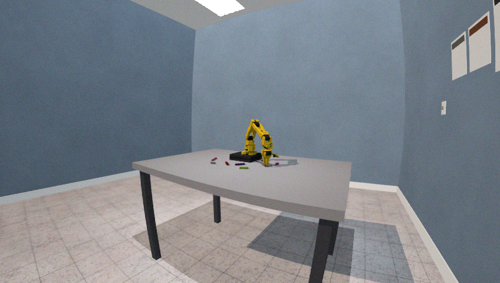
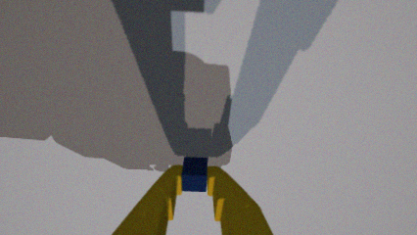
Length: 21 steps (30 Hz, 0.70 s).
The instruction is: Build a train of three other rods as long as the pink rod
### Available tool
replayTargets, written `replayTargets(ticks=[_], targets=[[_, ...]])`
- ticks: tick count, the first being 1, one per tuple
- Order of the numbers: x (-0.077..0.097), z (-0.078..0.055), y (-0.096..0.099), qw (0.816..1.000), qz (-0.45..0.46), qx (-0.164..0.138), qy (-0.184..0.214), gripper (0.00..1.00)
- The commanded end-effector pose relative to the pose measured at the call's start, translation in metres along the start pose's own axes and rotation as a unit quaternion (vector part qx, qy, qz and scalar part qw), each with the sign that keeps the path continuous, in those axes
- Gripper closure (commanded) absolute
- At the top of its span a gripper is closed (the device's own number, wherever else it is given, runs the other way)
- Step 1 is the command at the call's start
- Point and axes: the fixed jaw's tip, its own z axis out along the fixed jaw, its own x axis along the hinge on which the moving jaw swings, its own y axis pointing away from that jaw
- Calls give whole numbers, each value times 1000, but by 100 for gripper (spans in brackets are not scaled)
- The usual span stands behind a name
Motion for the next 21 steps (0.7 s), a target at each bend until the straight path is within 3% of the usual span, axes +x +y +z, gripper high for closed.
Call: replayTargets(ticks=[1, 21], targets=[[-1, 3, 2, 1000, 0, -4, 0, 94], [-1, 3, 2, 1000, 0, -4, 0, 86]])
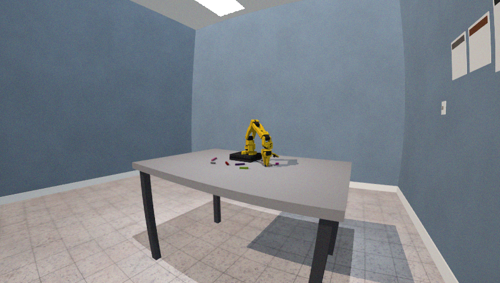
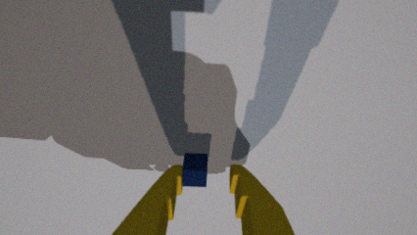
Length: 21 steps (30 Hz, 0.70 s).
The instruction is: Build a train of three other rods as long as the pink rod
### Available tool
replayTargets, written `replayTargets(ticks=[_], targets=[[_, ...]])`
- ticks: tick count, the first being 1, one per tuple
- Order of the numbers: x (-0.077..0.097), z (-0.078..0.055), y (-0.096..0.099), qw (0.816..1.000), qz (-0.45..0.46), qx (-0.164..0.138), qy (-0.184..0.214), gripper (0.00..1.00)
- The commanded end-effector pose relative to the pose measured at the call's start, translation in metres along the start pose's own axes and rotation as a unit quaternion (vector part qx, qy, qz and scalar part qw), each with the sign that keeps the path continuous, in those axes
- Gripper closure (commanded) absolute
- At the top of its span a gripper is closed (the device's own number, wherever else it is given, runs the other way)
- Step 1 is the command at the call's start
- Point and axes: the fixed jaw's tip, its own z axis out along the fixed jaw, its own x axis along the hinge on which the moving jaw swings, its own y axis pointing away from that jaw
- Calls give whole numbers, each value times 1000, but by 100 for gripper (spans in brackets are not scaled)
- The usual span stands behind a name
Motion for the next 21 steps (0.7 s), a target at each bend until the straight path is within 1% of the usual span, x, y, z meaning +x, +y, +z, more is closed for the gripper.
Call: replayTargets(ticks=[1, 10, 21], targets=[[-1, 3, 2, 1000, 0, -4, 0, 85], [-1, 3, 2, 1000, 0, -4, 0, 83], [-1, 2, 5, 1000, 0, -4, 0, 83]])
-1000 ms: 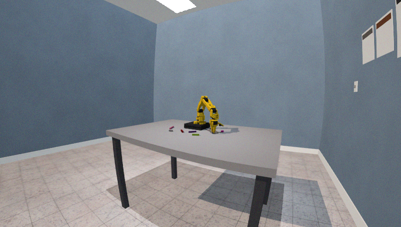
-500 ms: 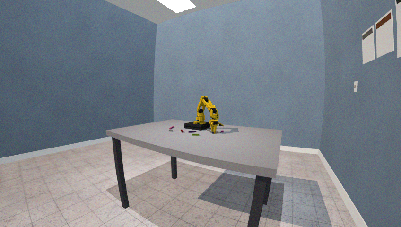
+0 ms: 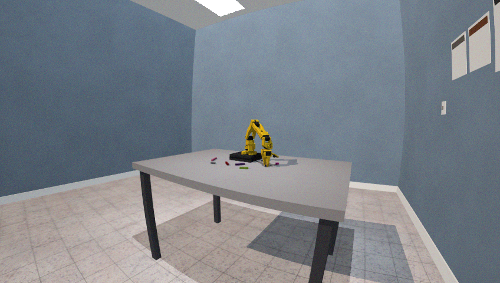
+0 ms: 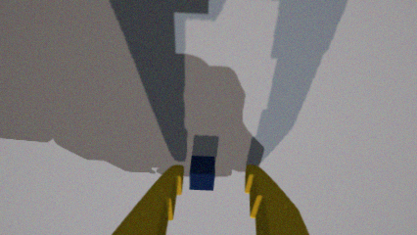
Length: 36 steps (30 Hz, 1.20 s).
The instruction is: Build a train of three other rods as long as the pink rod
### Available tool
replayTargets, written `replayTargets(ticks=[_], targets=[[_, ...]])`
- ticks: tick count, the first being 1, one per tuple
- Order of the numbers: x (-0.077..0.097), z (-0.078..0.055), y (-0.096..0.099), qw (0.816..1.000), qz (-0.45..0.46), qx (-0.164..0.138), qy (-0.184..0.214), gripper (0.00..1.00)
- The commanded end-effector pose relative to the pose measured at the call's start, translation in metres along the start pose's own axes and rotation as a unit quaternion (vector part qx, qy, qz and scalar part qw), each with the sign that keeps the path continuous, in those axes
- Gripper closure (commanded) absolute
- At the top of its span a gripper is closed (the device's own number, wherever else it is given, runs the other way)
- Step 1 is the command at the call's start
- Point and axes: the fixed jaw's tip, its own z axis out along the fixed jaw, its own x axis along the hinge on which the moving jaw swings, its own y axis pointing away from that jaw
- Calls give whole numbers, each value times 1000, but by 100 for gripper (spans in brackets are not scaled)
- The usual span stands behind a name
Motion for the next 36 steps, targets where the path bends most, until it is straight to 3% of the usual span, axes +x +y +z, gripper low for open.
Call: replayTargets(ticks=[1, 36], targets=[[-2, 0, 2, 1000, 0, 1, -1, 83], [-2, -4, 6, 1000, 0, 1, -1, 83]])
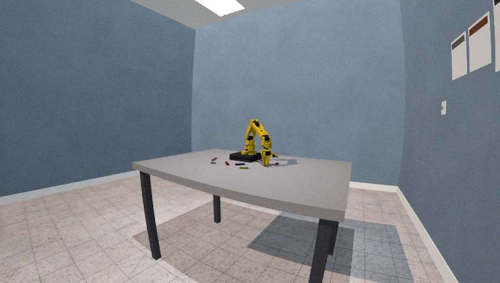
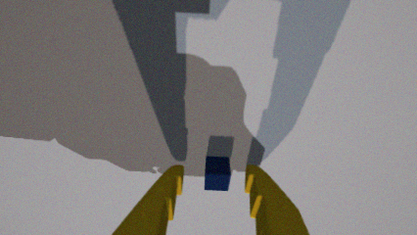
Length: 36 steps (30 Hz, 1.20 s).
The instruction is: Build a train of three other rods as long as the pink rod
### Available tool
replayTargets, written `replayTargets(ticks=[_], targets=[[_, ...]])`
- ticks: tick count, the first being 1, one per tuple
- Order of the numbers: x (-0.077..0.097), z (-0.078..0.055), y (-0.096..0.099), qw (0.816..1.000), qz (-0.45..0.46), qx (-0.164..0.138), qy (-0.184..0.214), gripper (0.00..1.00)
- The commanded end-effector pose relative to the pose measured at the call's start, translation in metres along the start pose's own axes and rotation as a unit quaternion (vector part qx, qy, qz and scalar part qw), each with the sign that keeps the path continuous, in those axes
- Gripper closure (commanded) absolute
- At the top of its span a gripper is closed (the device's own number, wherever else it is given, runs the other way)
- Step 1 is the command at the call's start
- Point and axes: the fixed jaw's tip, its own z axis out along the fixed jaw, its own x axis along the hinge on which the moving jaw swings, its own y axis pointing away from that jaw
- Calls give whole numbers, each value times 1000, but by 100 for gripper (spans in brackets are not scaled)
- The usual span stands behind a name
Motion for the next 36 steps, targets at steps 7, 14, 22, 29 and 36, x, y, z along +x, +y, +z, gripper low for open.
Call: replayTargets(ticks=[7, 14, 22, 29, 36], targets=[[-2, -11, 0, 1000, 0, 5, -1, 83], [-2, -19, 0, 1000, 0, 5, -1, 83], [-2, -21, 0, 1000, 0, 5, -1, 83], [-2, -22, 0, 1000, 0, 5, -1, 83], [-2, -28, 0, 1000, 0, 5, -1, 83]])
